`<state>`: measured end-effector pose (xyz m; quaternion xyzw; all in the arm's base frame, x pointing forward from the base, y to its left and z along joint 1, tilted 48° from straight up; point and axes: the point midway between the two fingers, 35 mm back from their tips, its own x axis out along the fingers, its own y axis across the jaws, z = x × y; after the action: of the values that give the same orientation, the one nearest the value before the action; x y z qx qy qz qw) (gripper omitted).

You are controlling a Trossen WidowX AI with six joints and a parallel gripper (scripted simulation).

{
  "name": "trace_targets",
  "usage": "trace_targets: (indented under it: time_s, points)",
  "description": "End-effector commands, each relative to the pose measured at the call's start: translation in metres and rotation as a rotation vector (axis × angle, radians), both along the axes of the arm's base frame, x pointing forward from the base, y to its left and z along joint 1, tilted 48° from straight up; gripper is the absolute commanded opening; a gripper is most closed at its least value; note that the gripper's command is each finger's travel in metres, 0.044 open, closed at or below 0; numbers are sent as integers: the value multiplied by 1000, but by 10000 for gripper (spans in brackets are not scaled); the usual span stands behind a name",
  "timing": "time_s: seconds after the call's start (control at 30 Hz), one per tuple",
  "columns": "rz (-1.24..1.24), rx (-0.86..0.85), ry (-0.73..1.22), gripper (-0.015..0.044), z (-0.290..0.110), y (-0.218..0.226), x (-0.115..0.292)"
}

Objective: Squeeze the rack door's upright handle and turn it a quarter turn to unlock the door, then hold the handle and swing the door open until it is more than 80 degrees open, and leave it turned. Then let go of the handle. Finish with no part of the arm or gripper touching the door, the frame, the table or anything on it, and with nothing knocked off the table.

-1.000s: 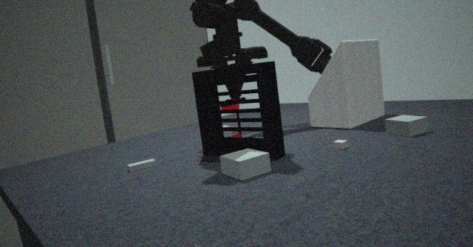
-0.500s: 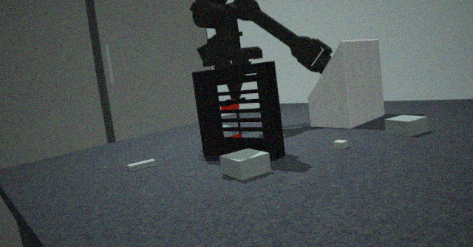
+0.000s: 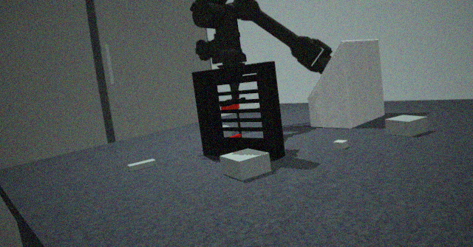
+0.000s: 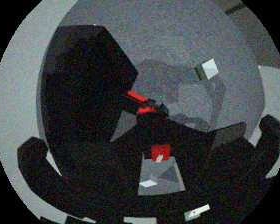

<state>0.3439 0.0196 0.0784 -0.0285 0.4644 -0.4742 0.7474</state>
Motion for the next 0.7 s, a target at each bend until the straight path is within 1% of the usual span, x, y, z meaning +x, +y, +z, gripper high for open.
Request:
trace_targets:
  time_s: [0.0,0.47,0.67]
  points:
    - [-113,20,-127,20,0,0,0]
    - [-567,102,-628,20,0,0,0]
    - [-589,105,-652,20,0,0,0]
